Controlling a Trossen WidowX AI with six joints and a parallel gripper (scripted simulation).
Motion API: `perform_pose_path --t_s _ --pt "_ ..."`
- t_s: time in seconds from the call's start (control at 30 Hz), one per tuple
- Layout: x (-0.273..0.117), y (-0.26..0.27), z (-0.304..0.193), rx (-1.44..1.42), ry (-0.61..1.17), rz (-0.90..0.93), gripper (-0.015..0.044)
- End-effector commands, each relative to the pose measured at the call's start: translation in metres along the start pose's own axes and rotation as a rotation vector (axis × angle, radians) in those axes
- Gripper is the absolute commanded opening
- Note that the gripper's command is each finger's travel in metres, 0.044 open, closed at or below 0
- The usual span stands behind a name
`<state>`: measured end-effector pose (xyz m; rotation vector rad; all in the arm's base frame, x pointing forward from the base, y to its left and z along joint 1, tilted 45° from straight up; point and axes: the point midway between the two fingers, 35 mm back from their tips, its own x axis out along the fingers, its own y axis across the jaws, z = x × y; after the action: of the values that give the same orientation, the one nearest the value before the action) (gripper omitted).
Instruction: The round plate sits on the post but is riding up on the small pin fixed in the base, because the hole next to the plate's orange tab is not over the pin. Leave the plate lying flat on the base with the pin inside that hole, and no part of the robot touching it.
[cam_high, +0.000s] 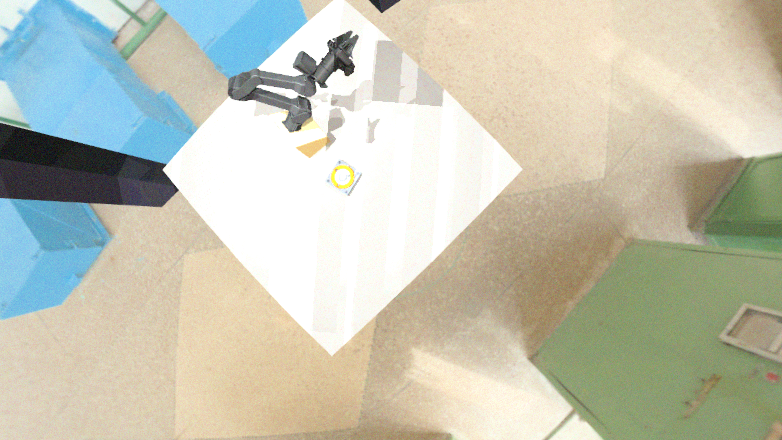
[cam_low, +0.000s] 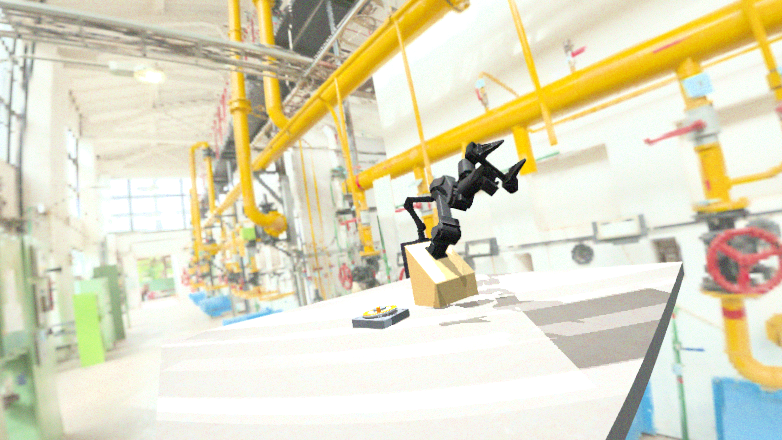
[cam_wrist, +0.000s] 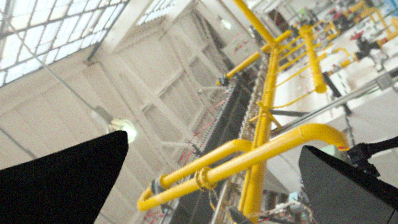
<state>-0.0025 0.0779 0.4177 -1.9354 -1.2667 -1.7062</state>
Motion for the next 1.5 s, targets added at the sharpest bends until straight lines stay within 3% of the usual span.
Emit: perform_pose_path --t_s 0.0,0.27,0.47,0.83,0.97,1.33,1.47 --pt "0.001 0.000 0.003 -0.014 -0.012 -0.003 0.0374" --pt "0.017 0.004 0.125 -0.521 -0.467 -0.205 0.0164" --pt "-0.009 0.029 0.214 -0.834 -0.781 -0.441 0.0006" --pt "-0.089 0.066 0.305 -1.036 -1.074 -0.925 0.0000" --pt "-0.141 0.084 0.334 -1.039 -1.147 -1.187 0.0000" --pt "-0.258 0.116 0.354 -0.881 -1.152 -1.621 0.0000" --pt "-0.306 0.121 0.350 -0.765 -1.055 -1.756 0.0000"
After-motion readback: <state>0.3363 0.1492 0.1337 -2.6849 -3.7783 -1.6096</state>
